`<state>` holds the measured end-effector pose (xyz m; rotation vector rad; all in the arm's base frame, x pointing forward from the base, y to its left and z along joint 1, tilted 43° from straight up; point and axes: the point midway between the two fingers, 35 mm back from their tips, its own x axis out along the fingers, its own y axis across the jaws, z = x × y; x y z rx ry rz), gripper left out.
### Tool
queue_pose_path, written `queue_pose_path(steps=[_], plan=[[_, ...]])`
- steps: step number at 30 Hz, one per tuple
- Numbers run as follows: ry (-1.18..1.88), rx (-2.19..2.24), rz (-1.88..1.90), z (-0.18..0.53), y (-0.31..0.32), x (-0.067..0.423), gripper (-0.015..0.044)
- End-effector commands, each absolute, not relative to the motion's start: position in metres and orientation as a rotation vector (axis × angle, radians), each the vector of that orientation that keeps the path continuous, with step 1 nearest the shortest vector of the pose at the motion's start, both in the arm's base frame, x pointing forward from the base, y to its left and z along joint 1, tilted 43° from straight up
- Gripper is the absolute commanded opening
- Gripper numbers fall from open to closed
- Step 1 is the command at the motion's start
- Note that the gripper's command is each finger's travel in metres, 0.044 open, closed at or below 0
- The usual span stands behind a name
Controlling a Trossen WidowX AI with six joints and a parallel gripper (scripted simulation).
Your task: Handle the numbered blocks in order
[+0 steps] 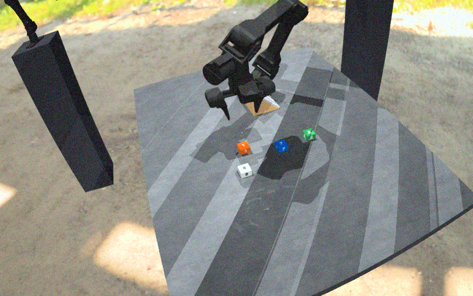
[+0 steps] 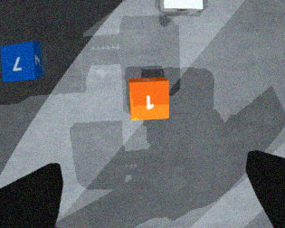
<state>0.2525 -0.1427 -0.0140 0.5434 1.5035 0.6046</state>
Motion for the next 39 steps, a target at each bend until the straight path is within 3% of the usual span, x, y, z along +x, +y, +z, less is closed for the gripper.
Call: queue_pose_path(steps=[1, 13, 21, 39], plan=[[1.51, 0.539, 0.618, -0.015, -0.141, 0.251, 0.04], [1.51, 0.539, 0.617, -0.013, -0.139, 0.253, 0.04], [1.508, 0.545, 0.624, 0.06, -0.056, 0.288, 0.04], [1.508, 0.545, 0.624, 0.06, -0.056, 0.288, 0.04]])
